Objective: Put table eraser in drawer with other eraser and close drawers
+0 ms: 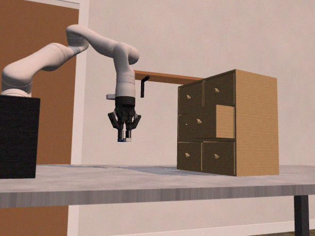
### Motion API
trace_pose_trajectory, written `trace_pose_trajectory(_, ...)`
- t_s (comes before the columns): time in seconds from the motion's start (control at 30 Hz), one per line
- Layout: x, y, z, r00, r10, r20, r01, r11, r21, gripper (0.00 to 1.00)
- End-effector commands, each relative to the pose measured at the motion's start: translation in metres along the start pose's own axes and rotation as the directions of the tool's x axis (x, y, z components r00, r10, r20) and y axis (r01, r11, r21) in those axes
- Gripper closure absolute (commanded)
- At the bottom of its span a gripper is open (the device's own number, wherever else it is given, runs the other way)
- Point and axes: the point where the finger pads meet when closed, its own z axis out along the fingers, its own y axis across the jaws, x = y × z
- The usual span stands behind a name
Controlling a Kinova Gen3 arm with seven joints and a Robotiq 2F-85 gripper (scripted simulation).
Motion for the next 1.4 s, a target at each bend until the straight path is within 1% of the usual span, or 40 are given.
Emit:
trace_pose_trajectory(0.0, -0.002, -0.002, -0.001, 1.000, -0.013, -0.002, 0.013, 1.000, 0.005, 0.81)
trace_pose_trajectory(0.6, -0.016, -0.004, -0.001, 0.996, -0.088, -0.003, 0.088, 0.996, 0.005, 0.81)
trace_pose_trajectory(1.07, -0.039, -0.007, -0.001, 0.978, -0.208, -0.004, 0.208, 0.978, 0.005, 0.81)
trace_pose_trajectory(1.13, -0.039, -0.007, -0.001, 0.978, -0.208, -0.004, 0.208, 0.978, 0.005, 0.81)
trace_pose_trajectory(1.37, -0.055, -0.009, 0.000, 0.959, -0.284, -0.005, 0.284, 0.959, 0.006, 0.81)
